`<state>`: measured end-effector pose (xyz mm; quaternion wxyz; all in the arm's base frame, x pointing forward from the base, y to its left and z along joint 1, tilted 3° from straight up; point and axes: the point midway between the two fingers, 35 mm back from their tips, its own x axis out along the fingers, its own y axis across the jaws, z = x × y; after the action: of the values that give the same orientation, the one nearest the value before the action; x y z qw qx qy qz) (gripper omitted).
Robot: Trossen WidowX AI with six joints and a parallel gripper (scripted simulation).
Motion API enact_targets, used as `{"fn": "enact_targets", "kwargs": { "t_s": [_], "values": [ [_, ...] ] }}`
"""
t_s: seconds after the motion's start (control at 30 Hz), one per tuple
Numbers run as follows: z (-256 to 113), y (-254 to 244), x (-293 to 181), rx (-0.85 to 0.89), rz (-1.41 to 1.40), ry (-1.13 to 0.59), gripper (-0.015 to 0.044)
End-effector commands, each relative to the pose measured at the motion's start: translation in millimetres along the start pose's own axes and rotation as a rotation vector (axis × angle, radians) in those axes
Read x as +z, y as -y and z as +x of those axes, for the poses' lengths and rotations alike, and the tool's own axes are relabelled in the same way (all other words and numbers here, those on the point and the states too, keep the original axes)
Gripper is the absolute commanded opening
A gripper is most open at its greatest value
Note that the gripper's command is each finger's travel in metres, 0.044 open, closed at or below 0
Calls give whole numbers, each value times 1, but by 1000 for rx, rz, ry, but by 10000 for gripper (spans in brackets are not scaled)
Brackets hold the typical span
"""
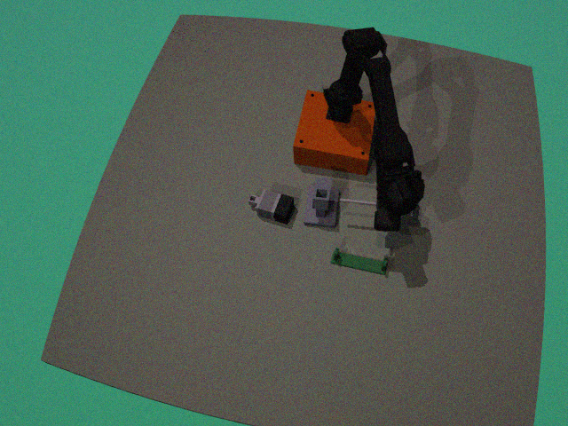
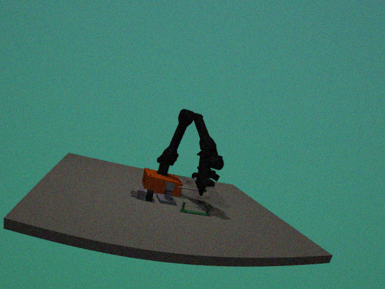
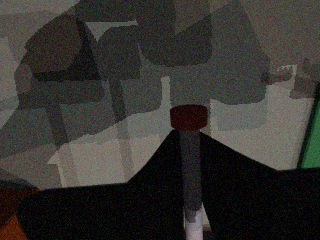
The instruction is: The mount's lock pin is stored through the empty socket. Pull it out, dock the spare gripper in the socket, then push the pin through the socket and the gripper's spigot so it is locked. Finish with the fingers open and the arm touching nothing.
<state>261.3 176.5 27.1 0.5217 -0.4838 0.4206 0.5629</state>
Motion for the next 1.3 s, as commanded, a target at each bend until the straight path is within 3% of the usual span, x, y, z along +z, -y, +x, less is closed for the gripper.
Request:
{"fn": "enact_targets", "kwargs": {
  "t_s": [0.0,0.6,0.83,1.27],
  "values": [
    [-1,0,3,0,2,-6,0],
    [-29,-1,7,6,1,-3,0],
    [-23,0,6,7,2,-3,0],
    [-29,37,19,1,32,-3,0]
  ]
}}
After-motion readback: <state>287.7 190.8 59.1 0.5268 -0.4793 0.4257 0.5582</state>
